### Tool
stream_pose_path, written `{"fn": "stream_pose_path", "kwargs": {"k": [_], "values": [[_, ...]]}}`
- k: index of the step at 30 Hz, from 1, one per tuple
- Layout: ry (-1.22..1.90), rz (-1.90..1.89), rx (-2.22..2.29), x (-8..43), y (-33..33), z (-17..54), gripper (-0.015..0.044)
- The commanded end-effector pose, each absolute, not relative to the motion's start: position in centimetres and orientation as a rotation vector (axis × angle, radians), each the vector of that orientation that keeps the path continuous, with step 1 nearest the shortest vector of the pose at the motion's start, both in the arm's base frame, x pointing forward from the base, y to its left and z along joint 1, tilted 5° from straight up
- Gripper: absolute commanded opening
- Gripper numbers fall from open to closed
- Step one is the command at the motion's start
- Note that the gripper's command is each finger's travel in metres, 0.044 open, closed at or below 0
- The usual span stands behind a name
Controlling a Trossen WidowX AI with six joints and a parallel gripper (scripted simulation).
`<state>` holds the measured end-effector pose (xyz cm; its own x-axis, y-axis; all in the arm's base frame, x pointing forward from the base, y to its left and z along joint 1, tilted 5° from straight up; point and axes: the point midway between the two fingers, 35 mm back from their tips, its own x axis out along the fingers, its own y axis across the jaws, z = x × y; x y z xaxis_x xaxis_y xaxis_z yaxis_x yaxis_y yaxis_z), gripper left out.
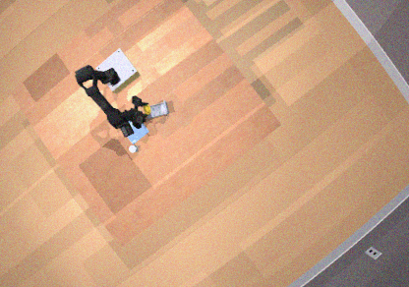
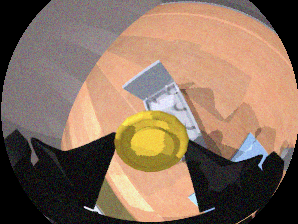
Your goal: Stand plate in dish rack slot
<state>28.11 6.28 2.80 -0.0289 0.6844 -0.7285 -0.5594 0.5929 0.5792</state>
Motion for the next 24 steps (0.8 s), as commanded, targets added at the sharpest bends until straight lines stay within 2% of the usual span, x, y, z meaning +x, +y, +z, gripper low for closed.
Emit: {"fn": "stream_pose_path", "kwargs": {"k": [1, 24], "values": [[1.135, 1.085, 0.116, 28.03, 6.29, 2.28, 0.0000], [0.417, 1.271, -0.040, 27.82, 5.34, 1.34, 0.0000]]}}
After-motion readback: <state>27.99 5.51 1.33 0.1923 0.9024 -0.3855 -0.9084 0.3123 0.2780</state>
